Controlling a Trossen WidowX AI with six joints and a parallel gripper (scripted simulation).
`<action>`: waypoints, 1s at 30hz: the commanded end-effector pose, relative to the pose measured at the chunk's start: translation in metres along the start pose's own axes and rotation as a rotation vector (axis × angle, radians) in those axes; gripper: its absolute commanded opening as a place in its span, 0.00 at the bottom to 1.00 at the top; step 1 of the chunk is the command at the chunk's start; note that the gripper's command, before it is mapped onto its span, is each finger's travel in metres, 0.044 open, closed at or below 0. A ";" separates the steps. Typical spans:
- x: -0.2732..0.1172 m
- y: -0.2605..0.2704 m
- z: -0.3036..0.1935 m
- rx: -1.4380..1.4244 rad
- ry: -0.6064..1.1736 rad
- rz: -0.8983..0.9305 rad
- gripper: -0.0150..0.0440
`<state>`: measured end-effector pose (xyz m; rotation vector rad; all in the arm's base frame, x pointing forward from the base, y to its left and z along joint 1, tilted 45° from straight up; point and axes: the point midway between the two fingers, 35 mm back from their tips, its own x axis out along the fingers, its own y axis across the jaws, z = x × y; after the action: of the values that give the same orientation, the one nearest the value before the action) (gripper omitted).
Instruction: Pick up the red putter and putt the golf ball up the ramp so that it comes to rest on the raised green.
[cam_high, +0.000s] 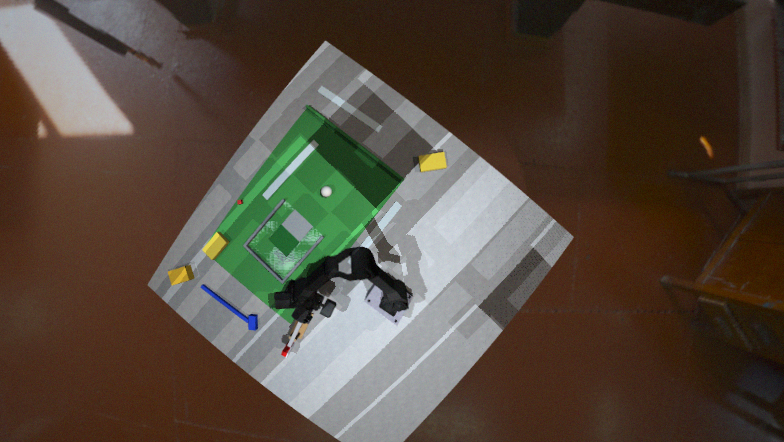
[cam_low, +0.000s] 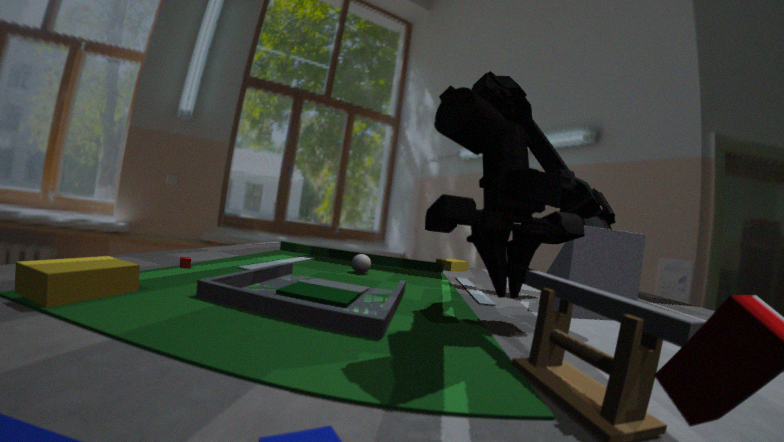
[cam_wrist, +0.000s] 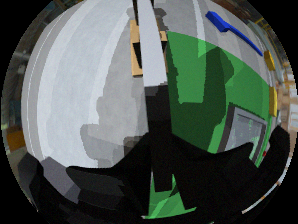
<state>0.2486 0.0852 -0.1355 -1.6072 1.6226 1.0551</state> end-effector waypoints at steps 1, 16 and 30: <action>-0.035 -0.005 0.013 0.004 -0.028 -0.015 0.25; -0.081 -0.010 -0.002 0.108 -0.018 -0.030 0.25; -0.120 -0.032 -0.100 0.588 -0.006 -0.084 0.25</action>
<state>0.2933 0.0771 -0.0082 -1.3323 1.6511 0.5922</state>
